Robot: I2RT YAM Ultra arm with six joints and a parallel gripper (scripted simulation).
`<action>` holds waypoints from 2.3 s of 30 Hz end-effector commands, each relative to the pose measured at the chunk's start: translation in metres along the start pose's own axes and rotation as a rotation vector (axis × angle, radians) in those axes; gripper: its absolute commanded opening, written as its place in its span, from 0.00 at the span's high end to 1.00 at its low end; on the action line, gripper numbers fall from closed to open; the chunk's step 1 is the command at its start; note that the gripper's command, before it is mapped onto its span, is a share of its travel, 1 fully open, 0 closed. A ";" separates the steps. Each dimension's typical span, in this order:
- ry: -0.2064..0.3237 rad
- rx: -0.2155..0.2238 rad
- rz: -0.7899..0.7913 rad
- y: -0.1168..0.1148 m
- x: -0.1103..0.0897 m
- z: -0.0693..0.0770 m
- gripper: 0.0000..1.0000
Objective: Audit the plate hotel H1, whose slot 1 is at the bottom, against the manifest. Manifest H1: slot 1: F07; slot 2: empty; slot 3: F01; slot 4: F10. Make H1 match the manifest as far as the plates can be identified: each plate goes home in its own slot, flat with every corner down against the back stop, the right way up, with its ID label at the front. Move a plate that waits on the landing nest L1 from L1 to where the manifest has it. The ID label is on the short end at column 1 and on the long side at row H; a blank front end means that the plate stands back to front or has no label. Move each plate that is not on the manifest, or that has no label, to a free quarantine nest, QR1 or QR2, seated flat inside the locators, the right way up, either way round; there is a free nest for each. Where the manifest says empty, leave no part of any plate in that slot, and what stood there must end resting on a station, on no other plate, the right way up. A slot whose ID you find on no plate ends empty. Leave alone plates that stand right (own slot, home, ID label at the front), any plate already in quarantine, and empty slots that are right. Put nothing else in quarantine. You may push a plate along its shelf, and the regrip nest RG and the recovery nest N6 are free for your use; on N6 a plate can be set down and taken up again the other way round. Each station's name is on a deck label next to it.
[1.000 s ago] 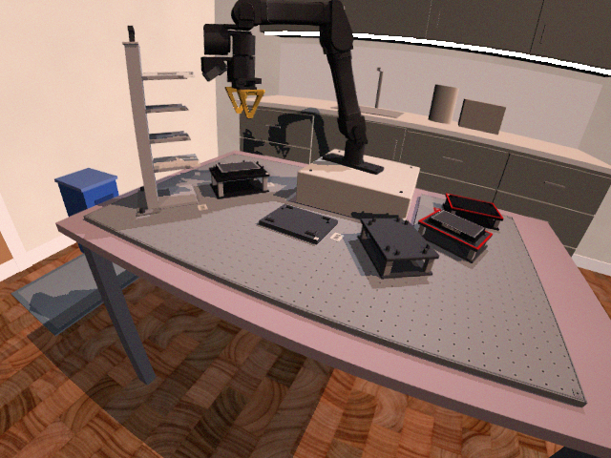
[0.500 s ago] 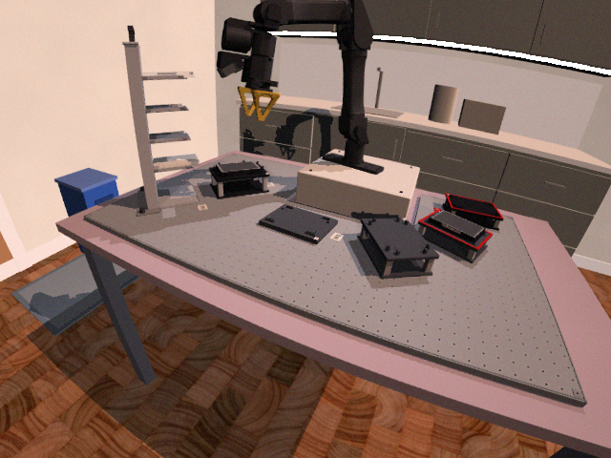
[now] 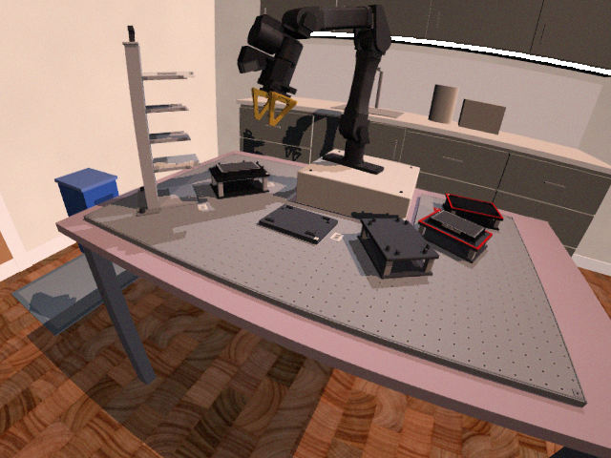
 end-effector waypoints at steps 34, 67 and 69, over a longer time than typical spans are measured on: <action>-0.565 0.137 -0.029 0.017 -0.009 0.001 0.00; -0.705 0.175 -0.030 0.061 -0.051 0.007 0.00; -0.705 0.175 -0.031 0.065 -0.056 0.008 0.00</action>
Point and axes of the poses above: the point where the finger pads meet when closed, its own z axis back along the fingers, its own y axis across the jaws, x = y × z, the point moved 3 cm from there along z, back along the fingers, and after that the axes turned 15 degrees about -z, right-handed, at the moved point
